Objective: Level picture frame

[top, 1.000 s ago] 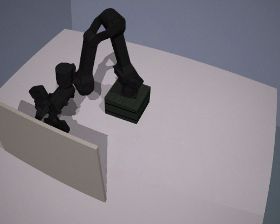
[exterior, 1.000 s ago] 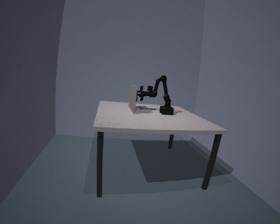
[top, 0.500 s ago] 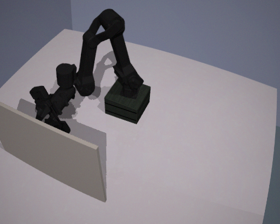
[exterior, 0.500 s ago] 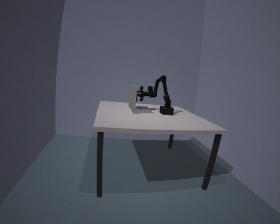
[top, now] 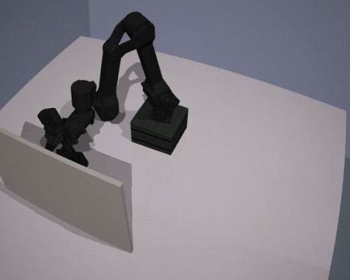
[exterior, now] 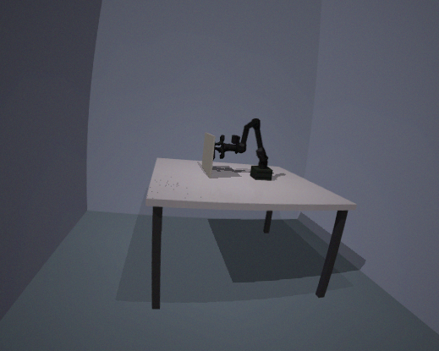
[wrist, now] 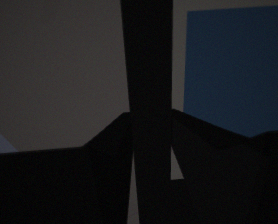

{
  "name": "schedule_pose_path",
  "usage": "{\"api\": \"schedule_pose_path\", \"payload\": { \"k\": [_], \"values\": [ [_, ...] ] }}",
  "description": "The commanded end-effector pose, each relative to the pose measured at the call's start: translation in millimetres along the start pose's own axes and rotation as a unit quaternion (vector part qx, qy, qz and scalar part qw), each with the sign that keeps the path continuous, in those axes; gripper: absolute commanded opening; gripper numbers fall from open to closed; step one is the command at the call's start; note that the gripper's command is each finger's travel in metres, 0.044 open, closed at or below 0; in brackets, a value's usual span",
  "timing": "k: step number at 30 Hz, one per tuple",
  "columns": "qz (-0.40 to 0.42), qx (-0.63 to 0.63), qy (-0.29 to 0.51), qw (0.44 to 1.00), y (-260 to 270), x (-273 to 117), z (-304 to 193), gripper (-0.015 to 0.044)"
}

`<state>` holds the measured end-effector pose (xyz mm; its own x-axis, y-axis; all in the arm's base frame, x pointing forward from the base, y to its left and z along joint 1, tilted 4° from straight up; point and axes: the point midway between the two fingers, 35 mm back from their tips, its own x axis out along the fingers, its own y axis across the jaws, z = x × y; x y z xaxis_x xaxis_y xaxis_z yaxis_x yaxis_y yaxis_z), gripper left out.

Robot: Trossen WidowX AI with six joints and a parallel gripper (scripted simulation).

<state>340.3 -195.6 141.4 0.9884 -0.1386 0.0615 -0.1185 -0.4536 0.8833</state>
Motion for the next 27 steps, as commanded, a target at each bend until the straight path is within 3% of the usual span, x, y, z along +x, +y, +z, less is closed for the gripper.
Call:
{"api": "schedule_pose_path", "payload": {
  "k": [1,27],
  "values": [
    [0.000,0.000,0.000,1.000,0.3,0.0,-0.1,0.0000],
    [0.000,-0.060,0.000,0.998,0.2,0.2,-0.2,0.0000]
  ]
}}
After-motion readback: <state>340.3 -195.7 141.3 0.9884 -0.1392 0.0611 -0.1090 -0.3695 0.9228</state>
